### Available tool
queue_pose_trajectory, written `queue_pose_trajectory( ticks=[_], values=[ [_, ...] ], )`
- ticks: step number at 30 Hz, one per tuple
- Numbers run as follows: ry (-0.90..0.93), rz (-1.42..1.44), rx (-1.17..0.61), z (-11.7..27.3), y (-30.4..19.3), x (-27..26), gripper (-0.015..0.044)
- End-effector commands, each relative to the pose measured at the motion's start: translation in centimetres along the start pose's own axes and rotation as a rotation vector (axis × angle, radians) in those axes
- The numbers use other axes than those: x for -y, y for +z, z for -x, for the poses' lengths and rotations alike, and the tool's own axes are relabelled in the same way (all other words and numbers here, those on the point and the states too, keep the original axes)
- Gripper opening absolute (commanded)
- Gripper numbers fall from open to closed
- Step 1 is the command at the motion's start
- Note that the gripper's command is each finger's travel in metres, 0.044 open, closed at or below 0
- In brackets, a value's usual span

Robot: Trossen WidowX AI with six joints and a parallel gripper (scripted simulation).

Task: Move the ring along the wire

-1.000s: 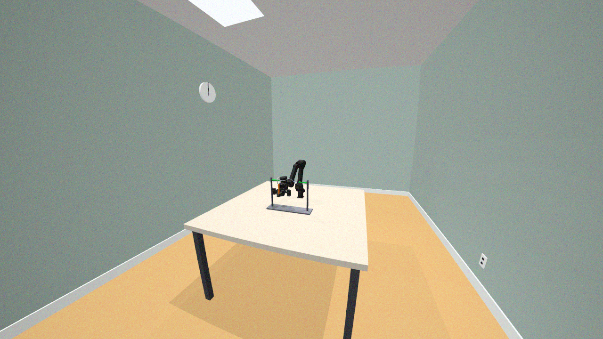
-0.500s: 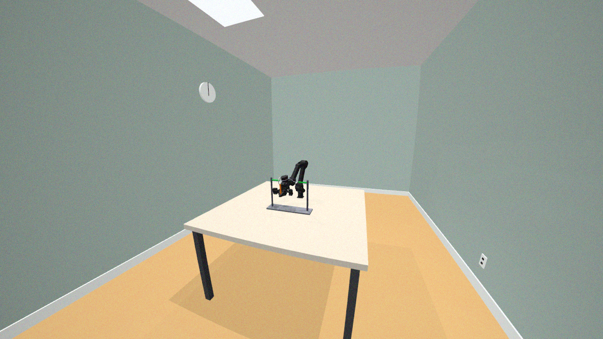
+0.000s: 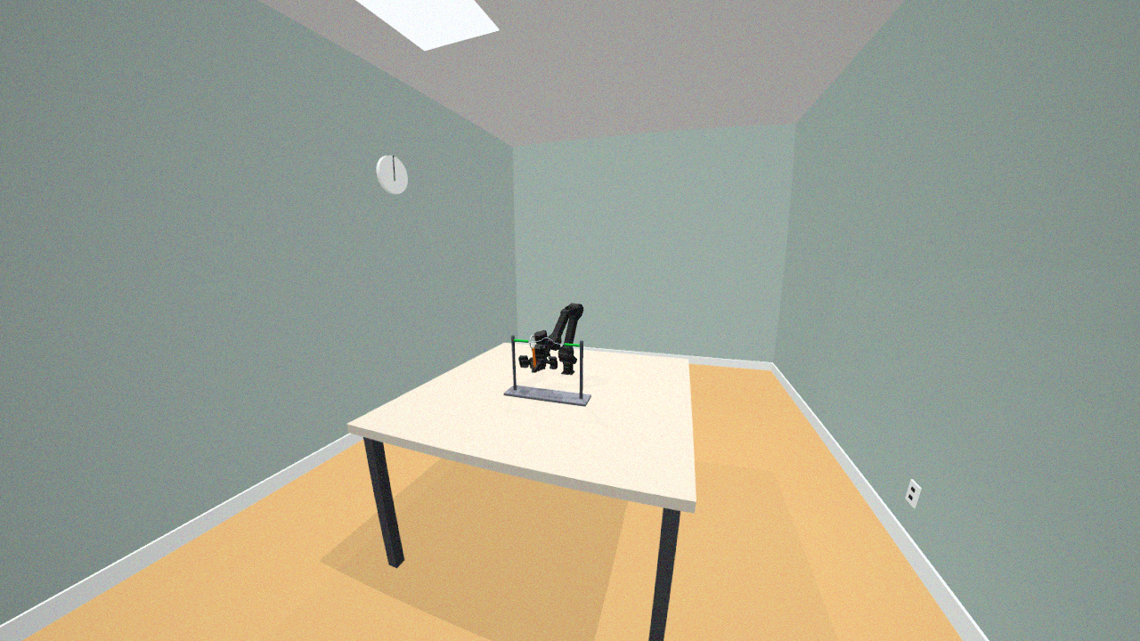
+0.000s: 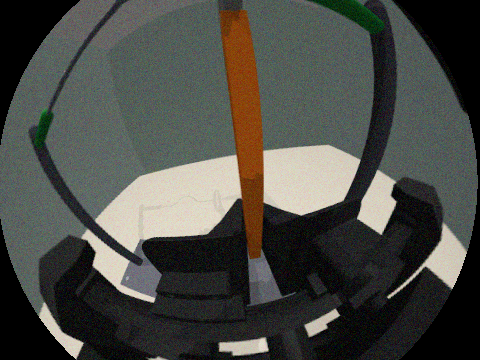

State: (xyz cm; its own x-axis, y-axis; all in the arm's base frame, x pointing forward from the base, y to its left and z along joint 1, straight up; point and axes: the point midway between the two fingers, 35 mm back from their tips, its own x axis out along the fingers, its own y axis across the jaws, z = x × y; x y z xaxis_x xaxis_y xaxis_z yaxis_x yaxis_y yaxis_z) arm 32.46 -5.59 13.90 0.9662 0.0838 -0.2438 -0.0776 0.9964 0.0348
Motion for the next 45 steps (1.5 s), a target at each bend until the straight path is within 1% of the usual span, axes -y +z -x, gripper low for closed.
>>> queue_pose_trajectory(
  ticks=[1,17,29,45],
  values=[
    [0.017,-0.027,0.001,0.0,0.0,-0.8,-0.0150],
    [0.090,-0.147,0.005,0.2,0.3,-4.1,-0.0150],
    [0.065,-0.268,-0.005,0.4,0.8,-6.5,-0.0150],
    [-0.022,-0.505,-0.252,3.2,2.2,-10.5,-0.0150]
  ],
)
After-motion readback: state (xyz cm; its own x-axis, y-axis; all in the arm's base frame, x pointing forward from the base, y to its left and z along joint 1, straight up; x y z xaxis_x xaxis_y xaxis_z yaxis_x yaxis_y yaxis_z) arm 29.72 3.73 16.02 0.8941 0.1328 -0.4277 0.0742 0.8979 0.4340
